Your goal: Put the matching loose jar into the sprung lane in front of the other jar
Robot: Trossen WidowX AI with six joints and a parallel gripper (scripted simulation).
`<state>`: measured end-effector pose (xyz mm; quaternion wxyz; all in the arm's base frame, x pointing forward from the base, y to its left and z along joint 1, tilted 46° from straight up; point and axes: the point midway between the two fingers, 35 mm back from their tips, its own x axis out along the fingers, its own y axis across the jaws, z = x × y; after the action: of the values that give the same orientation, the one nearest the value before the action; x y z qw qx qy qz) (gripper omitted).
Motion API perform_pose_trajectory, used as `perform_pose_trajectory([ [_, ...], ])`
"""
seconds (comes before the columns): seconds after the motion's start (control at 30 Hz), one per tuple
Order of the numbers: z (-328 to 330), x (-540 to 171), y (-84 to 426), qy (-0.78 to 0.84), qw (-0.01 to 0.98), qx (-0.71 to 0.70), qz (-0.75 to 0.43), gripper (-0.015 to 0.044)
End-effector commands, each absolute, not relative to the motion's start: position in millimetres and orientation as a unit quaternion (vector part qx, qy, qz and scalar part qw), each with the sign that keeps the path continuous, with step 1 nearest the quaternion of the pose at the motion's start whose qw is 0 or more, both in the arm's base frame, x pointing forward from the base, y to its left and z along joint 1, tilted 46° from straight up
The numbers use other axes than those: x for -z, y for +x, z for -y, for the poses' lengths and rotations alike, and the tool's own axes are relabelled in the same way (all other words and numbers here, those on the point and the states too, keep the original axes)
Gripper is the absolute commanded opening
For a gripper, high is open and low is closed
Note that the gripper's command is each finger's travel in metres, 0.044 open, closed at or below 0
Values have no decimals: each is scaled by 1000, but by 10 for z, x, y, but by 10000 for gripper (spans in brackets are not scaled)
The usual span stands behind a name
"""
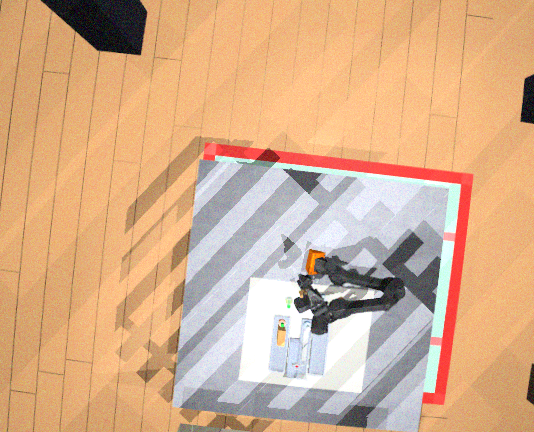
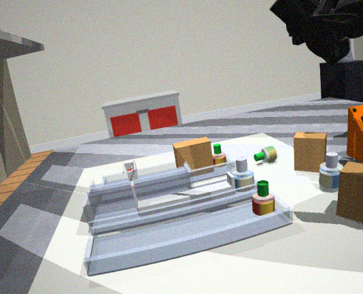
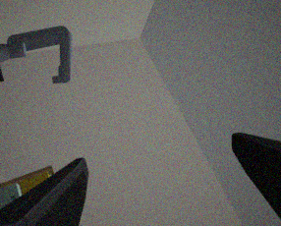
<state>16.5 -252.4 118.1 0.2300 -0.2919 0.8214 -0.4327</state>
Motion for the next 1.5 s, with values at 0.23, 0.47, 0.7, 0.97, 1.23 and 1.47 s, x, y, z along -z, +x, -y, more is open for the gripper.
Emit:
perform_pose_trajectory([
  [0.23, 2404, -585, 578, -329, 373, 69, -865, 440],
  [0.47, 1719, -251, 989, -339, 495, -302, -741, 440],
  [0.7, 931, -418, 1306, -321, 586, -527, -525, 440],
  [0.97, 334, -895, 1603, -292, 665, -618, -300, 440],
  [1.23, 243, -1028, 1711, -284, 684, -625, -247, 440],
  [1.47, 252, -990, 1735, -285, 684, -625, -247, 440],
])
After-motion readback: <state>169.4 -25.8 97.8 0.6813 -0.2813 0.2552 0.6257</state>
